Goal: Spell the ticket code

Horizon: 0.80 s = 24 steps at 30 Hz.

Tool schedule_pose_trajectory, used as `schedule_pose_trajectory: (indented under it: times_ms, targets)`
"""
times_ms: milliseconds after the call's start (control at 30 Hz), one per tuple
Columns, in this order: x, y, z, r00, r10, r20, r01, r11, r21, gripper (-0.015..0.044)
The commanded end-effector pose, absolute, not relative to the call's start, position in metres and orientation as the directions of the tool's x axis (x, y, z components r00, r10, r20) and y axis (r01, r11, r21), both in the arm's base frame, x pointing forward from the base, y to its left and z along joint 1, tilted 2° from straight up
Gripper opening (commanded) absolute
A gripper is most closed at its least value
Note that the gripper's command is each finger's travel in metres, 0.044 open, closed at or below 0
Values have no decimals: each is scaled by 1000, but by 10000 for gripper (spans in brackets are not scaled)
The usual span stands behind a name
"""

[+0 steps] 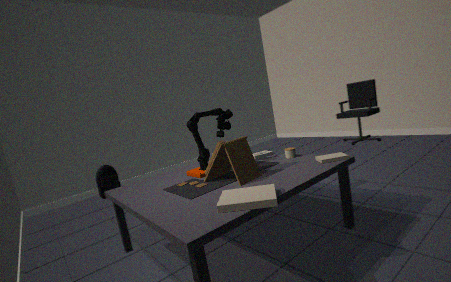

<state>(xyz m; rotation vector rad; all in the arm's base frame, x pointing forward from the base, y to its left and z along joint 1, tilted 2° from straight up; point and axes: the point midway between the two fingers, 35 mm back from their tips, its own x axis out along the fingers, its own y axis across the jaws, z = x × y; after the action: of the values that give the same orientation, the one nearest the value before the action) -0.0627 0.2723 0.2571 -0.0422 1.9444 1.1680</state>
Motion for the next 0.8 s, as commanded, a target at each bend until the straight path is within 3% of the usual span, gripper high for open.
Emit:
schedule_pose_trajectory:
  times_ms: [0,133,400,600,767]
  targets:
    - [-60,272,257,-636,376,-674,-421,563,711,426]
    - [-12,263,249,-488,515,-705,-433,558,707,440]
    - [88,211,227,-33,676,-737,-471,639,607,440]
    - [141,153,207,325,609,-723,-434,776,458,440]
    - [171,93,192,596,428,-680,-295,904,310,440]
